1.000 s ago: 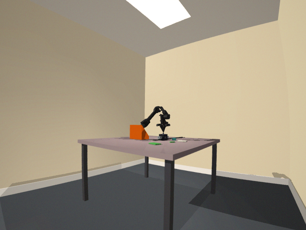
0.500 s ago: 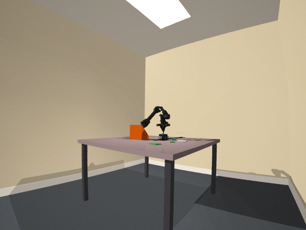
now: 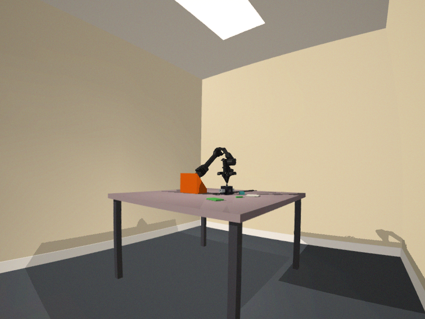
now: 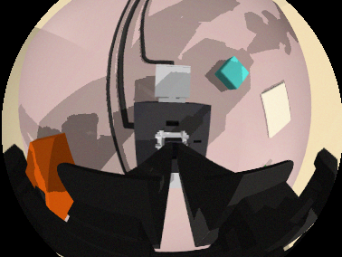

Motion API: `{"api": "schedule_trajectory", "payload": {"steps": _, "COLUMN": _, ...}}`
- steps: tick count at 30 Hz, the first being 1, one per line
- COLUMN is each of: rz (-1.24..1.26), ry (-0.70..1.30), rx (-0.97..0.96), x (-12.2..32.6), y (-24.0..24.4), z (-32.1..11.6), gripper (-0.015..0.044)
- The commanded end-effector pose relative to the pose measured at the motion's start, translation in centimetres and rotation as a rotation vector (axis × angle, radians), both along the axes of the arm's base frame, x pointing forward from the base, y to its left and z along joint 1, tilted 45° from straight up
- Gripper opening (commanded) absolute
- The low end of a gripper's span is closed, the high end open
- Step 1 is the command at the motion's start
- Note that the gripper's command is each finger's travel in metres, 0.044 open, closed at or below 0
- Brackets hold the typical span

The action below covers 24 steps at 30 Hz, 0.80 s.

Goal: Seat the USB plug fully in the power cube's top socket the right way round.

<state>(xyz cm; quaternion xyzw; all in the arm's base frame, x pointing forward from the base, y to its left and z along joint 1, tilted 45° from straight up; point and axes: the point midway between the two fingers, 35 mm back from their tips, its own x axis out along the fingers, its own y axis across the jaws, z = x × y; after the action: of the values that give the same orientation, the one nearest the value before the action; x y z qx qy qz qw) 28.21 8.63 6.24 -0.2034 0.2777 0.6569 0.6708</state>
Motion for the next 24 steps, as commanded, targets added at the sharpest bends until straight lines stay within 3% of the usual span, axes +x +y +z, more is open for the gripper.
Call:
{"api": "schedule_trajectory", "payload": {"steps": 1, "rz": 0.004, "ry": 0.001, "rx": 0.001, "x": -0.01, "y": 0.21, "z": -0.09, "gripper": 0.0}}
{"api": "schedule_trajectory", "payload": {"steps": 12, "rz": 0.004, "ry": 0.001, "rx": 0.001, "x": -0.01, "y": 0.21, "z": -0.09, "gripper": 0.0}}
{"api": "schedule_trajectory", "payload": {"steps": 16, "rz": 0.001, "ry": -0.002, "rx": 0.0, "x": 0.02, "y": 0.02, "z": -0.01, "gripper": 0.0095}}
{"api": "schedule_trajectory", "payload": {"steps": 24, "rz": 0.001, "ry": -0.002, "rx": 0.0, "x": 0.02, "y": 0.02, "z": -0.01, "gripper": 0.0095}}
